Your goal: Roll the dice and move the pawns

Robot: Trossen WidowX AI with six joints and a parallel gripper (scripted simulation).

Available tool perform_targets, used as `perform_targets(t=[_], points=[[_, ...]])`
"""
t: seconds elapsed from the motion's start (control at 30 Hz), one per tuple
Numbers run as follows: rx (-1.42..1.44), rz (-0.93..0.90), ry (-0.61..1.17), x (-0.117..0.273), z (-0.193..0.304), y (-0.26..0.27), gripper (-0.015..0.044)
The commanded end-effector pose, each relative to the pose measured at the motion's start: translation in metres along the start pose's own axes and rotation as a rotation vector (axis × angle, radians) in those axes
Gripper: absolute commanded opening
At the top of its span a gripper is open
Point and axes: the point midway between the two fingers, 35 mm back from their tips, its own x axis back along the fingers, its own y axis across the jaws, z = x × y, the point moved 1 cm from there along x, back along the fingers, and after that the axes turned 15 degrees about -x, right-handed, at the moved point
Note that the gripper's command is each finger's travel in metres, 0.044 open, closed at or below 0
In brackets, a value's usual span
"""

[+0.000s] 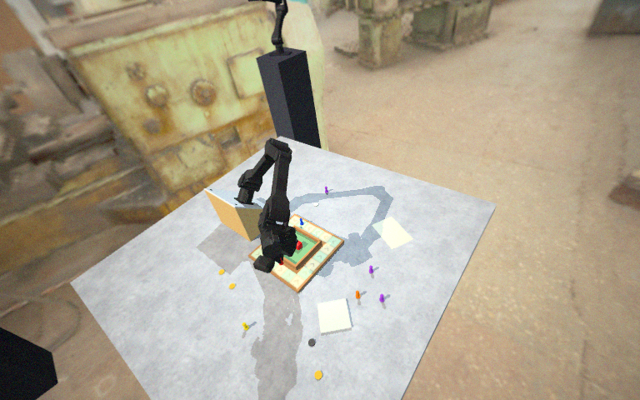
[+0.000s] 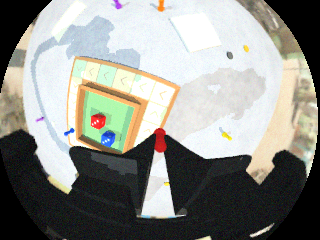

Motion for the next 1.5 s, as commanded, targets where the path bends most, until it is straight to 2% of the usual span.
perform_targets(t=[0.0, 0.2, 0.37, 0.6, 1.2, 1.47], points=[[0.005, -0.004, -0.005, -0.014, -0.022, 0.003, 0.0], [0.007, -0.012, -0.005, -0.035, -0.048, 0.009, 0.0], [0.008, -0.013, -0.005, -0.039, -0.049, 0.009, 0.0], [0.008, -0.014, -0.005, -0.07, -0.049, 0.01, 0.0], [0.008, -0.015, -0.005, -0.088, -0.049, 0.011, 0.0], [0.012, -0.009, -0.009, -0.082, -0.051, 0.009, 0.021]])
